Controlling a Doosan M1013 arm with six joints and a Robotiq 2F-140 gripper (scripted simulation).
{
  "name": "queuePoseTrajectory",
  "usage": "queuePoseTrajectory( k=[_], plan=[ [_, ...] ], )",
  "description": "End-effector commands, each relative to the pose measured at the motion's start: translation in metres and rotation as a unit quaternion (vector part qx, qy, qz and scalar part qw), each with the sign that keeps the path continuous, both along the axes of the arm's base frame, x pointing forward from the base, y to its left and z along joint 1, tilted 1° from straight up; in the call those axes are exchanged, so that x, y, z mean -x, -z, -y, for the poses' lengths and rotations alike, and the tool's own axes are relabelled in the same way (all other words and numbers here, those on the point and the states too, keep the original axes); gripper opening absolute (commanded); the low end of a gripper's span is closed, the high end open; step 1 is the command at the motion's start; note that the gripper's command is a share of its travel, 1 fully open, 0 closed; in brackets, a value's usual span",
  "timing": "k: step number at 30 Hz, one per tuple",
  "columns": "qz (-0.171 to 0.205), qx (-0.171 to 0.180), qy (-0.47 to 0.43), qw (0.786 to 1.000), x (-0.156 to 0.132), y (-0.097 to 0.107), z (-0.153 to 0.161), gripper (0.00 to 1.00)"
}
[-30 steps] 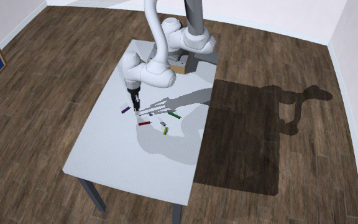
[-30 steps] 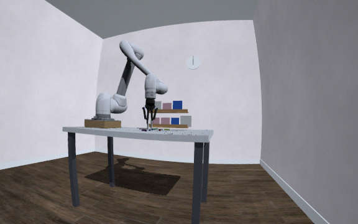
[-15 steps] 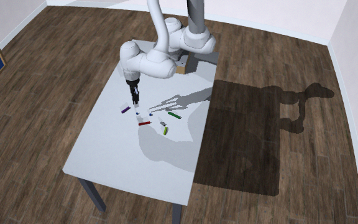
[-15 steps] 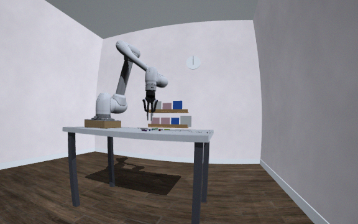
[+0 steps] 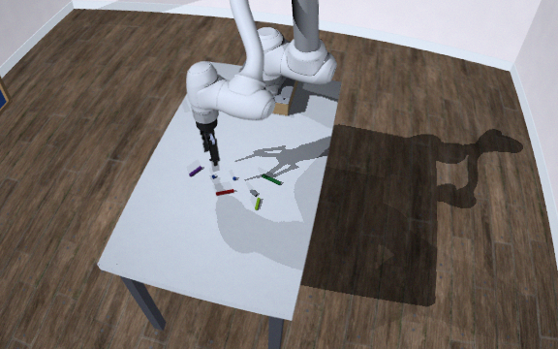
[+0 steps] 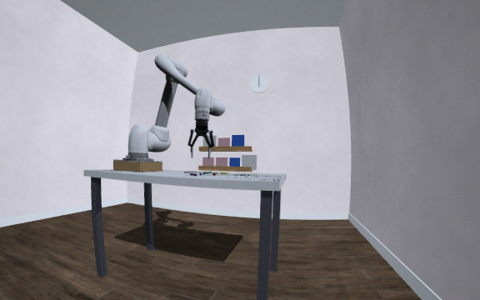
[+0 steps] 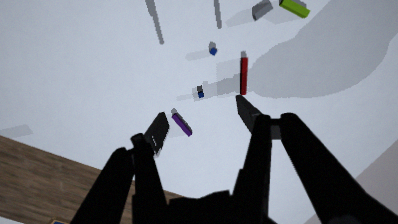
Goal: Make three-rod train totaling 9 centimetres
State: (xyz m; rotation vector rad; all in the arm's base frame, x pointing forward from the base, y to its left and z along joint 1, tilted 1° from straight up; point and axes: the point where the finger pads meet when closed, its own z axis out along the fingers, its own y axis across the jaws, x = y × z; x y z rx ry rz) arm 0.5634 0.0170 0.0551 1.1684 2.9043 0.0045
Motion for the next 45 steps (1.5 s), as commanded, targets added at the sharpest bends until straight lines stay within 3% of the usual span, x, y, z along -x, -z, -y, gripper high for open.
queuePoseTrajectory(
  k=[1,15,22,28,30,31,37,45],
  plan=[
    [0.000,0.000,0.000,1.000,0.000,0.000,0.000,1.00],
    [0.000,0.000,-0.008,1.000,0.000,0.000,-0.001,1.00],
    [0.000,0.002,-0.149,0.989,-0.005,0.003,-0.026,1.00],
    [0.000,0.003,-0.267,0.964,-0.008,0.006,-0.047,1.00],
    [0.000,0.003,-0.267,0.964,-0.008,0.006,-0.047,1.00],
    [0.000,0.004,-0.320,0.947,-0.009,0.007,-0.057,1.00],
    [-0.001,0.005,-0.421,0.907,-0.011,0.009,-0.077,1.00],
    [-0.001,0.006,-0.560,0.828,-0.012,0.013,-0.106,1.00]
  ],
)
